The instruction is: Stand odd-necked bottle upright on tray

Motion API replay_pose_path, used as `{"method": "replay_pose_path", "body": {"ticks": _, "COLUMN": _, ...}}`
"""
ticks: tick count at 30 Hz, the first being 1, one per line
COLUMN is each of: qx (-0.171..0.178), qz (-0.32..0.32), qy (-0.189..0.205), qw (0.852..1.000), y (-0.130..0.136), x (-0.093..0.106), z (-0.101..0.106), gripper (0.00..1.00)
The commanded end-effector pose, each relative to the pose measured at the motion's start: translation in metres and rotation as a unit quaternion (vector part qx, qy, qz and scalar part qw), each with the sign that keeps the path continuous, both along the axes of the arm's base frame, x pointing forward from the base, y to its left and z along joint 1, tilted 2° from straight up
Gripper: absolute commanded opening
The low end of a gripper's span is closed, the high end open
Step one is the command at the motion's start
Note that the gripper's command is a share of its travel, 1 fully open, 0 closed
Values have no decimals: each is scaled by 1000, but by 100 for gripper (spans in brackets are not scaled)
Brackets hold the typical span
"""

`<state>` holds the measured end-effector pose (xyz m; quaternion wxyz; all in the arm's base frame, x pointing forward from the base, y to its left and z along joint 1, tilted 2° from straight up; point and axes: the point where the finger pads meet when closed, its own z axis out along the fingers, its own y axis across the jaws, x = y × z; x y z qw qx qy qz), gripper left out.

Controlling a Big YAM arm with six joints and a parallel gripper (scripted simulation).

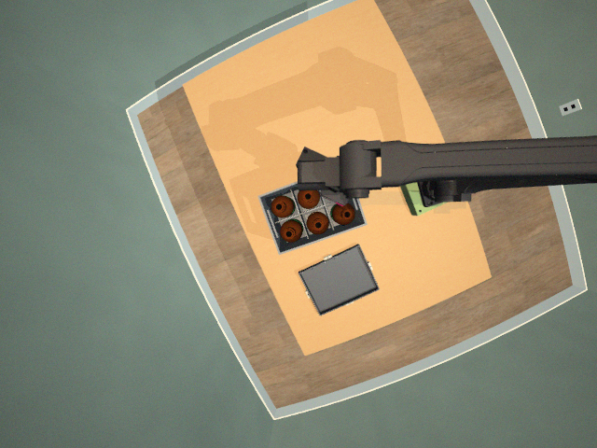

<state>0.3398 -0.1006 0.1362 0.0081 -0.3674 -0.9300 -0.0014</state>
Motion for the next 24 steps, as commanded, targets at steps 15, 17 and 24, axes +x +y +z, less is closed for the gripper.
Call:
{"method": "replay_pose_path", "body": {"ticks": 15, "qx": 1, "qz": 0, "qy": -1, "qw": 1000, "y": -2, "x": -7, "z": -1, "gripper": 61}}
{"method": "replay_pose_path", "body": {"ticks": 17, "qx": 1, "qz": 0, "qy": -1, "qw": 1000, "y": -2, "x": -7, "z": -1, "gripper": 61}}
{"method": "replay_pose_path", "body": {"ticks": 24, "qx": 0, "qz": 0, "qy": -3, "qw": 1000, "y": -2, "x": -4, "z": -3, "gripper": 61}}
